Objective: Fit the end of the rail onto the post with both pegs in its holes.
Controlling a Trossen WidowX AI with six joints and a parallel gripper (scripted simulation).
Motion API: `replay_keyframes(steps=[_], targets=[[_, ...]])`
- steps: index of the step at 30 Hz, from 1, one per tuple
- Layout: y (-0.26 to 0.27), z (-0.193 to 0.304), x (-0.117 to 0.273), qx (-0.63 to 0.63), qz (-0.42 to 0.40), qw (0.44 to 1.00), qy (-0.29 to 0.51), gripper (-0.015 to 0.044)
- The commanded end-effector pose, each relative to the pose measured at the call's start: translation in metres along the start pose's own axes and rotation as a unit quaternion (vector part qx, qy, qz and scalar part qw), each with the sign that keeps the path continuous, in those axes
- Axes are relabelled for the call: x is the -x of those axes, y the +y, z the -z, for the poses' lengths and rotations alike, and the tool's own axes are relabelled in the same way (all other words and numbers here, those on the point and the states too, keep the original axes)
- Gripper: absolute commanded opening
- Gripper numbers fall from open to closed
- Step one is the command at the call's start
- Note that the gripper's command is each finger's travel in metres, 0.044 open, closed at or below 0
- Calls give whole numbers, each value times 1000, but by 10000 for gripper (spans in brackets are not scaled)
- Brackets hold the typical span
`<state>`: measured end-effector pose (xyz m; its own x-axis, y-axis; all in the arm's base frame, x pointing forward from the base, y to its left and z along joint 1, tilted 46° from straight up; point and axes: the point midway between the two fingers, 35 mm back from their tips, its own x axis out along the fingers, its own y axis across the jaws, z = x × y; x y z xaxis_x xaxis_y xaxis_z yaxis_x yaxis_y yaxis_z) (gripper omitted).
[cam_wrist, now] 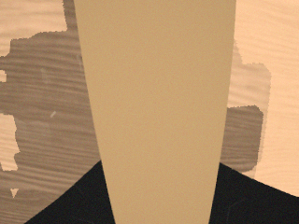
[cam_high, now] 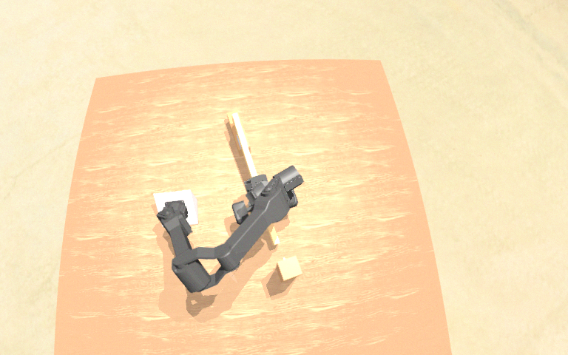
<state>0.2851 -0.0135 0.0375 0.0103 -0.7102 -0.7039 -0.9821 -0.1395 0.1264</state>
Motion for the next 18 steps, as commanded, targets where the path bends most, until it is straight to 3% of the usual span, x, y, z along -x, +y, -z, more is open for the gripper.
replay_keyframes(steps=[1,18], targets=[[0,1,0,1,1,1000,2,0],[0,0,3,1,1,1000,2,0]])
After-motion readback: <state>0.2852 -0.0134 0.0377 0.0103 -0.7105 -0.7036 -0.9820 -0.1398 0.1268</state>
